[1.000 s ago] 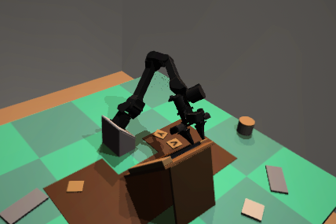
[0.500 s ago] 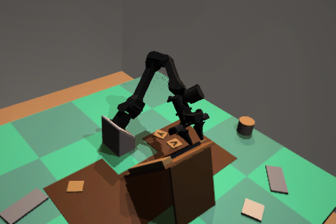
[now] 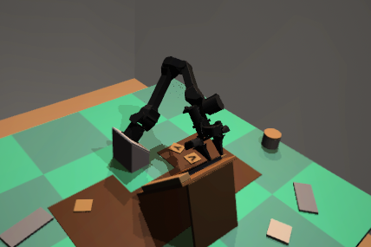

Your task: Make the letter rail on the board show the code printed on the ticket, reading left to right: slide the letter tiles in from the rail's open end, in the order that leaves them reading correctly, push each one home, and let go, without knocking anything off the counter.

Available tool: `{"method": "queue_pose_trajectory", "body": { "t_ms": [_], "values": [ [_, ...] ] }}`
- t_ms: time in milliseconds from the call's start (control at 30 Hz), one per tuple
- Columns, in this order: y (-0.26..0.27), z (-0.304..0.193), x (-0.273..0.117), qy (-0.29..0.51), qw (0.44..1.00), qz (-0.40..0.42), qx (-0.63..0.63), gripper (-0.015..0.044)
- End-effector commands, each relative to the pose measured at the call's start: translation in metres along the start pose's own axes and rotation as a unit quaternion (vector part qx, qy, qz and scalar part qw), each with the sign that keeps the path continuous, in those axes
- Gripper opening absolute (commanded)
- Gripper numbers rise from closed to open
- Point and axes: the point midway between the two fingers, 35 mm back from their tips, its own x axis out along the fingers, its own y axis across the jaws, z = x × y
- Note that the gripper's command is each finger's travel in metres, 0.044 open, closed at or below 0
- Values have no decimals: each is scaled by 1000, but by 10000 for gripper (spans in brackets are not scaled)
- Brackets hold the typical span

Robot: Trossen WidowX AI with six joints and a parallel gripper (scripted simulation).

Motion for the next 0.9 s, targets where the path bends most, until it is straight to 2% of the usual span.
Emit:
{"method": "queue_pose_trajectory", "body": {
  "t_ms": [0,867],
  "values": [
    [-3,-2,1,3,1000,1,-1,0],
    [-16,-2,1,3,1000,1,-1,0]
  ]
}}
